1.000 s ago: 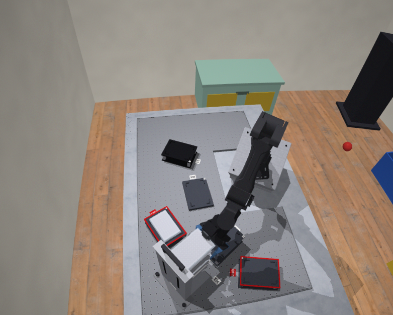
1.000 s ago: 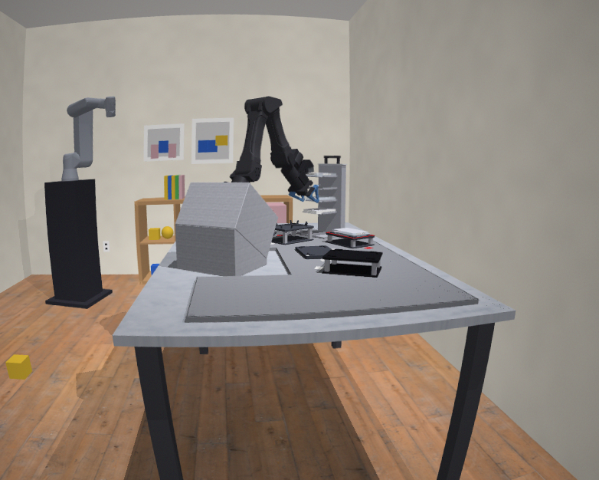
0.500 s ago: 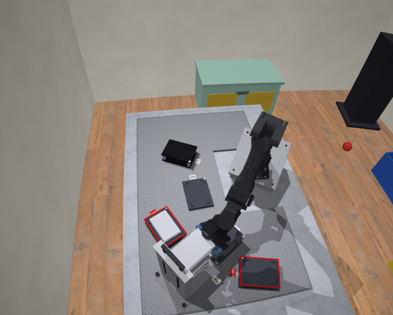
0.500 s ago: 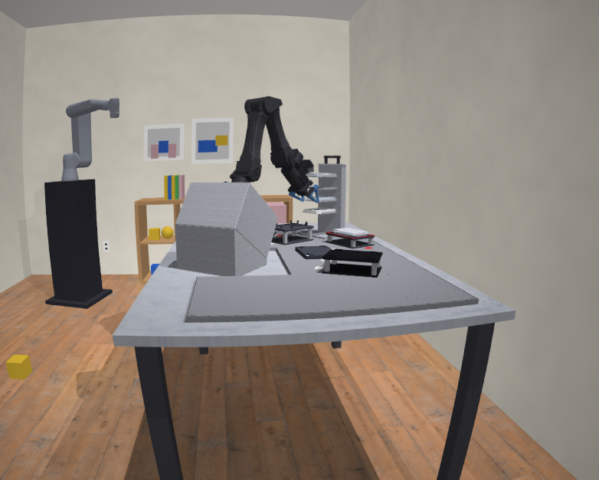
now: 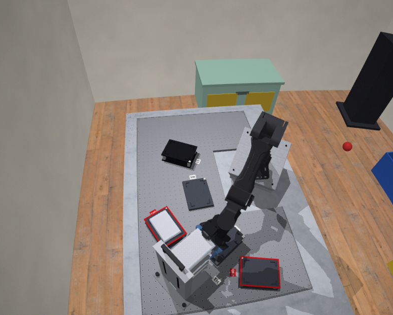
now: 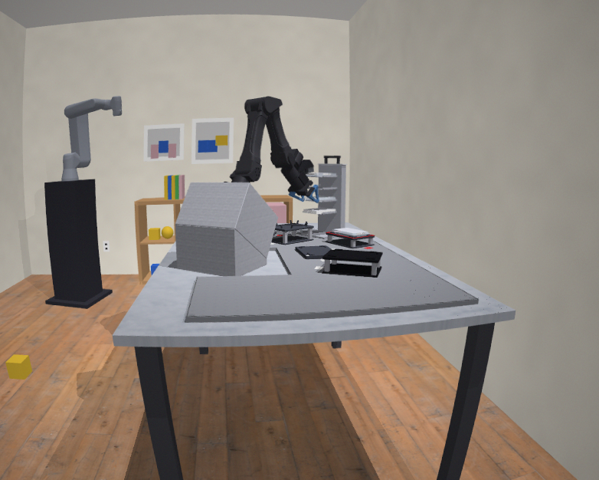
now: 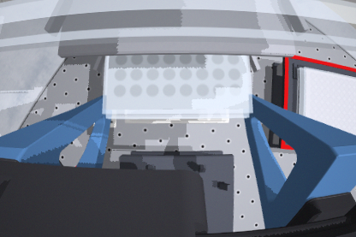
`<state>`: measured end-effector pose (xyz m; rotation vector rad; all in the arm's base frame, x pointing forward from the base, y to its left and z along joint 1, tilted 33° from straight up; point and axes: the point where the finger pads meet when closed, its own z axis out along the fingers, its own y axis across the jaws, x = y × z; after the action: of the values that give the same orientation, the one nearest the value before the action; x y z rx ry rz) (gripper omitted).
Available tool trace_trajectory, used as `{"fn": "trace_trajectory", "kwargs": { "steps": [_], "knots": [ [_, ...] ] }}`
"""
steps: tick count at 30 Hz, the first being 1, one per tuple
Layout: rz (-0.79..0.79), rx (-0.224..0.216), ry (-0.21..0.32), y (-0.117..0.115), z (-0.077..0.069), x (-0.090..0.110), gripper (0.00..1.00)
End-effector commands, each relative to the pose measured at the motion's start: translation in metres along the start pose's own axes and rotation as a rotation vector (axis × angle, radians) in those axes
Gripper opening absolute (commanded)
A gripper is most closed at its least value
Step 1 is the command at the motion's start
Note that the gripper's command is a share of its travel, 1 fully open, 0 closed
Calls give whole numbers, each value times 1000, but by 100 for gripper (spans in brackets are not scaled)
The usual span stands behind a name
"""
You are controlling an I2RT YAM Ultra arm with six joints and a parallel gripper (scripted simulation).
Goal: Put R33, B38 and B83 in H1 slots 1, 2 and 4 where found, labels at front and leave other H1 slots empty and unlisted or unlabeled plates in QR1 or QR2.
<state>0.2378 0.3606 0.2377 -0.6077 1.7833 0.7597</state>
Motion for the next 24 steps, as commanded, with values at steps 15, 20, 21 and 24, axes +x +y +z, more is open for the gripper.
{"fn": "trace_trajectory", "kwargs": {
  "steps": [15, 20, 21, 24],
  "knots": [
    [8, -10, -32, 3, -16, -1, 86],
    [9, -10, -32, 3, -19, 2, 86],
    [9, -10, -32, 3, -20, 3, 86],
    [10, -11, -32, 3, -23, 6, 86]
  ]
}}
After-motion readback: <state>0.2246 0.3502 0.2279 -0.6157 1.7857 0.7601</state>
